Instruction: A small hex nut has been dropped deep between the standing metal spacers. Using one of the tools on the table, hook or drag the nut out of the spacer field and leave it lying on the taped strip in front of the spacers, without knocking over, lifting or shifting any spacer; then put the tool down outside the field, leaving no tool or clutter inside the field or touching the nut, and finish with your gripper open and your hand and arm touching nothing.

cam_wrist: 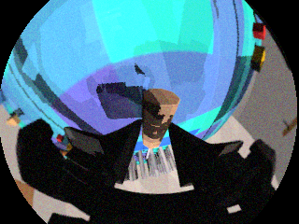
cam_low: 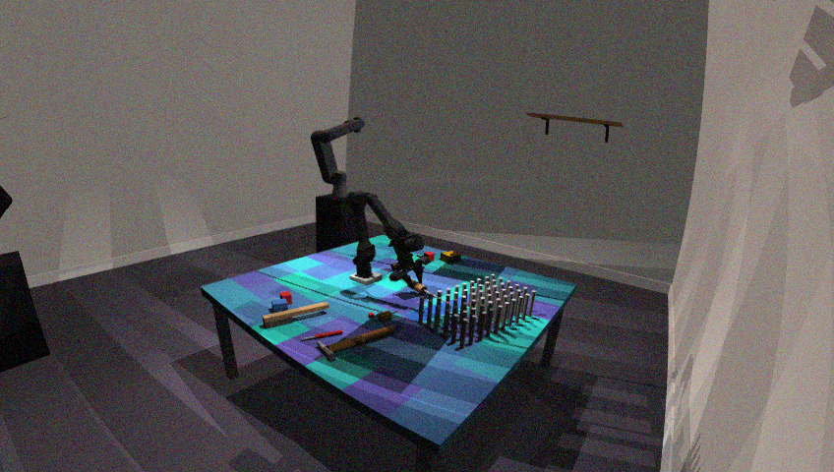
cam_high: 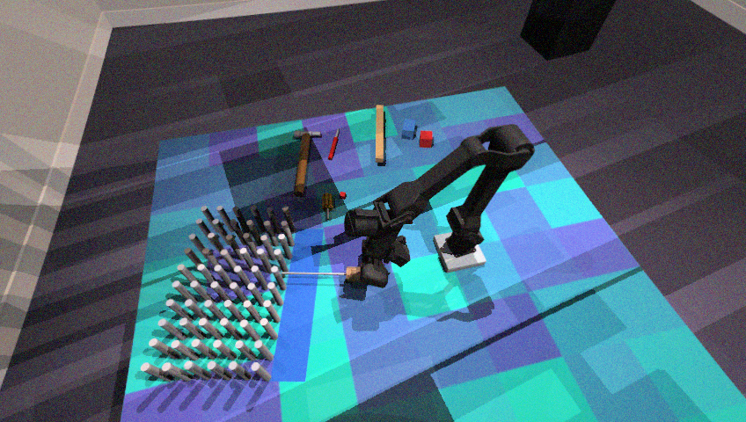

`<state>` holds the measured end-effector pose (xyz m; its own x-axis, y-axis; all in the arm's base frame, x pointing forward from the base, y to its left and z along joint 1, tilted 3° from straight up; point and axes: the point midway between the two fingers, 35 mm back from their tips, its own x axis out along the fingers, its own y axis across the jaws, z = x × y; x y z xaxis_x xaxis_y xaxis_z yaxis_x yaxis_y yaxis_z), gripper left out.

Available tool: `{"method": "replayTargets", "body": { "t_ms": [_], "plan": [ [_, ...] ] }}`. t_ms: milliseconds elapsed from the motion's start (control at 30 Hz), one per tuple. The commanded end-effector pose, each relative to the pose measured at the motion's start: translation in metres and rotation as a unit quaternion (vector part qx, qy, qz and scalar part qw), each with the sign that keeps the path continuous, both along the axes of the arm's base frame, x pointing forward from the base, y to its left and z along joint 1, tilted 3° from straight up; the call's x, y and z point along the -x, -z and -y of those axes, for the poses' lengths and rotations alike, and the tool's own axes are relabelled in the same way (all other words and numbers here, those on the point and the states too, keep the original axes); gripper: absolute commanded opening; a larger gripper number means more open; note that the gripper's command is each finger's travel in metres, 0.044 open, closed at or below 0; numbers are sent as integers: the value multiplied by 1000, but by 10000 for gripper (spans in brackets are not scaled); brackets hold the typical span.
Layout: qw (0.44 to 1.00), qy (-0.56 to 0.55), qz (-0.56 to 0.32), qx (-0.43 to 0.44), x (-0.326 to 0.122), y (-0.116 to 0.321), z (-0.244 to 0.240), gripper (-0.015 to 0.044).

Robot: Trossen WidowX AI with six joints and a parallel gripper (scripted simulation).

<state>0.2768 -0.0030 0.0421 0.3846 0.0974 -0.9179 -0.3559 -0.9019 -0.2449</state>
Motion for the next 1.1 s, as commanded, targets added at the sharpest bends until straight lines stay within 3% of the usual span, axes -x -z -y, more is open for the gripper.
{"method": "replayTargets", "body": {
  "t_ms": [0, 1067],
  "plan": [
    [1000, -3, 6, -1, -6, -3, 1, 0],
    [1000, -3, 6, 0, -25, -3, 8, 0]
  ]
}}
